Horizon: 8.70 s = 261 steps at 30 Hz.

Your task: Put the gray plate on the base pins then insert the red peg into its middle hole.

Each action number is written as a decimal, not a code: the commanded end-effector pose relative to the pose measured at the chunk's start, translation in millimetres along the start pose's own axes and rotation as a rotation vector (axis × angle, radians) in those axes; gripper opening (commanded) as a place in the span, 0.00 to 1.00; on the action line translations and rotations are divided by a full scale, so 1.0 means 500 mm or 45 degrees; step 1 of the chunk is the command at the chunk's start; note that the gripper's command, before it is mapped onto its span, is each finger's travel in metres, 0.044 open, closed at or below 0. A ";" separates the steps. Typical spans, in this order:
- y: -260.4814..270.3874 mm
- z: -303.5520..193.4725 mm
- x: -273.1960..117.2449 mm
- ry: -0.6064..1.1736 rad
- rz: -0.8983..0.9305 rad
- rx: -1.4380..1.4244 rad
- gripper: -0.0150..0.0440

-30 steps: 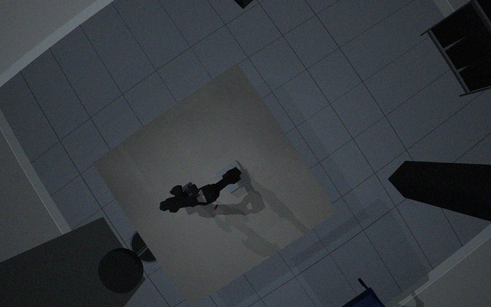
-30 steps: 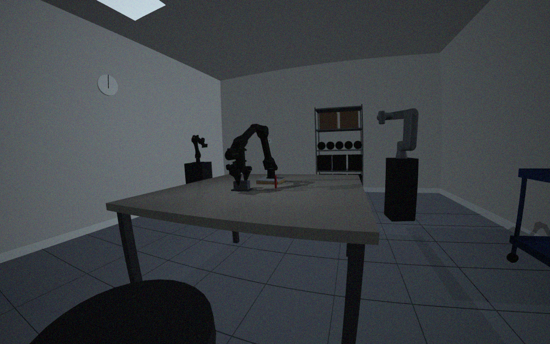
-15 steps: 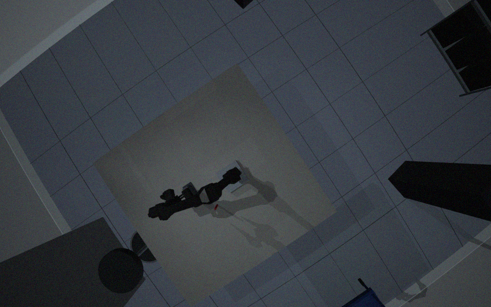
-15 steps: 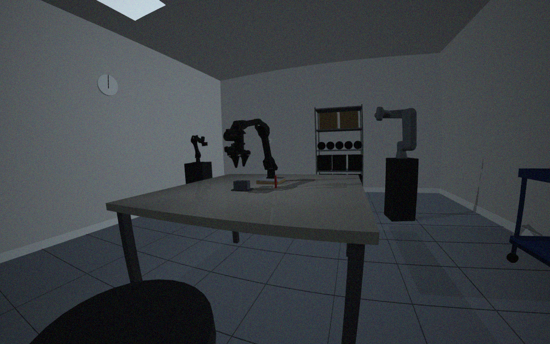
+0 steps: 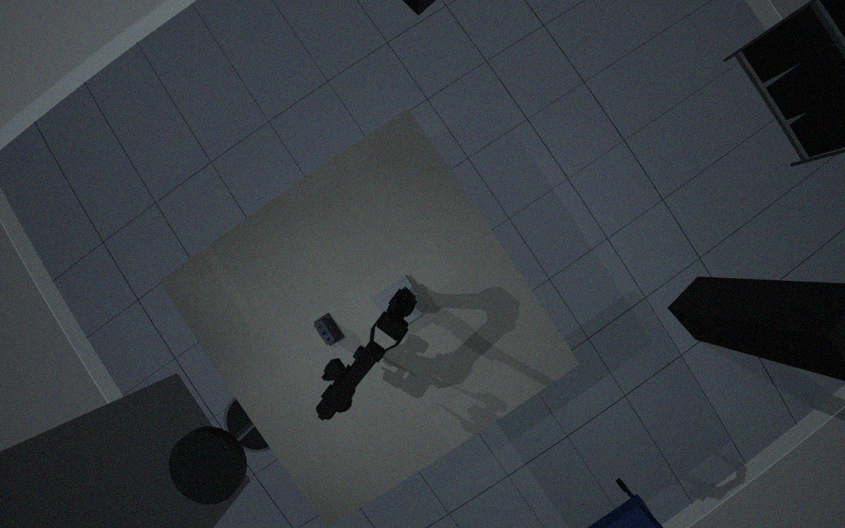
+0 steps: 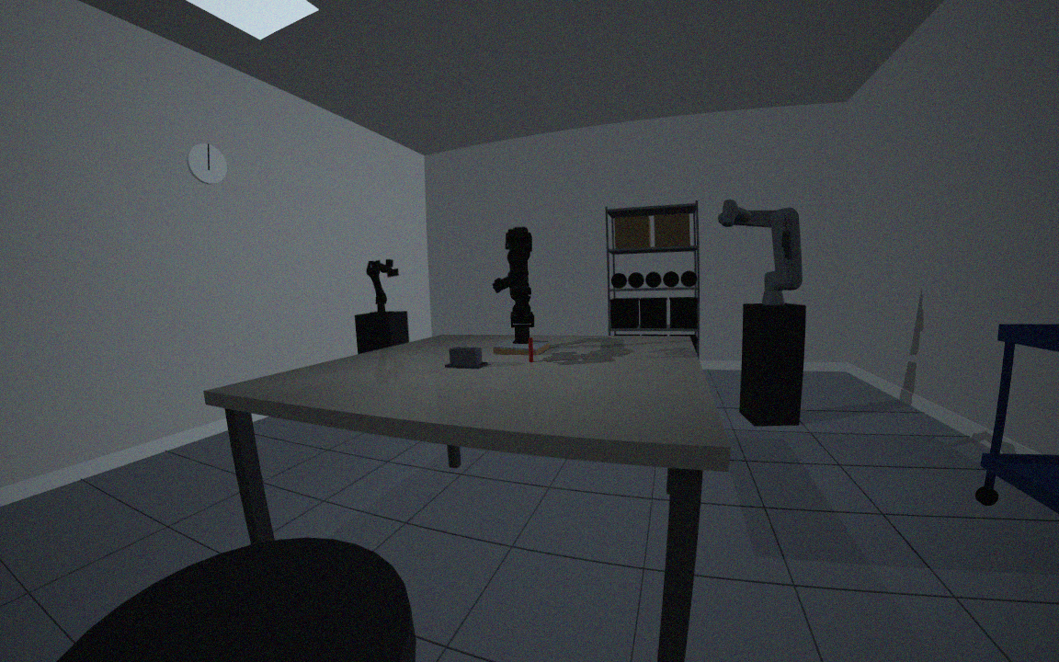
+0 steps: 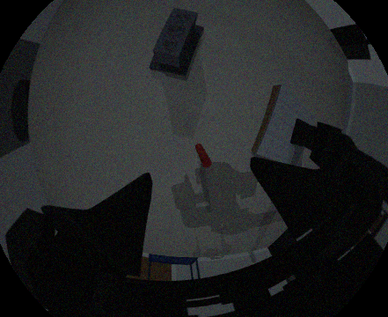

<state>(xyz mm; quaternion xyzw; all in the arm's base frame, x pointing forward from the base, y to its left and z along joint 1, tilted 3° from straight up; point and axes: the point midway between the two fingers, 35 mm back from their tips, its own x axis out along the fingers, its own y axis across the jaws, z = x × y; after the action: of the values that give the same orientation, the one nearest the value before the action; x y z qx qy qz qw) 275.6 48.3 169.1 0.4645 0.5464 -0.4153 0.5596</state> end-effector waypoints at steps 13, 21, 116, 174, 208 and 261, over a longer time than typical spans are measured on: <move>-0.032 -0.056 0.075 -0.003 -0.004 -0.101 1.00; -0.032 -0.056 0.105 -0.003 -0.004 -0.101 1.00; -0.009 -0.046 0.074 -0.004 -0.002 -0.103 0.25; 0.028 0.294 0.062 -0.026 -0.004 -0.103 0.25; 0.012 0.363 0.060 -0.028 -0.004 -0.102 0.25; 0.009 0.364 0.060 -0.035 -0.004 -0.095 0.25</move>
<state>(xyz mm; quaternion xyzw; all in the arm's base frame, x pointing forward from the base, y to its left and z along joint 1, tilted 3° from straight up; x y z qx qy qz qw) 322.9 -126.8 134.7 0.4362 0.5547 -0.4015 0.5838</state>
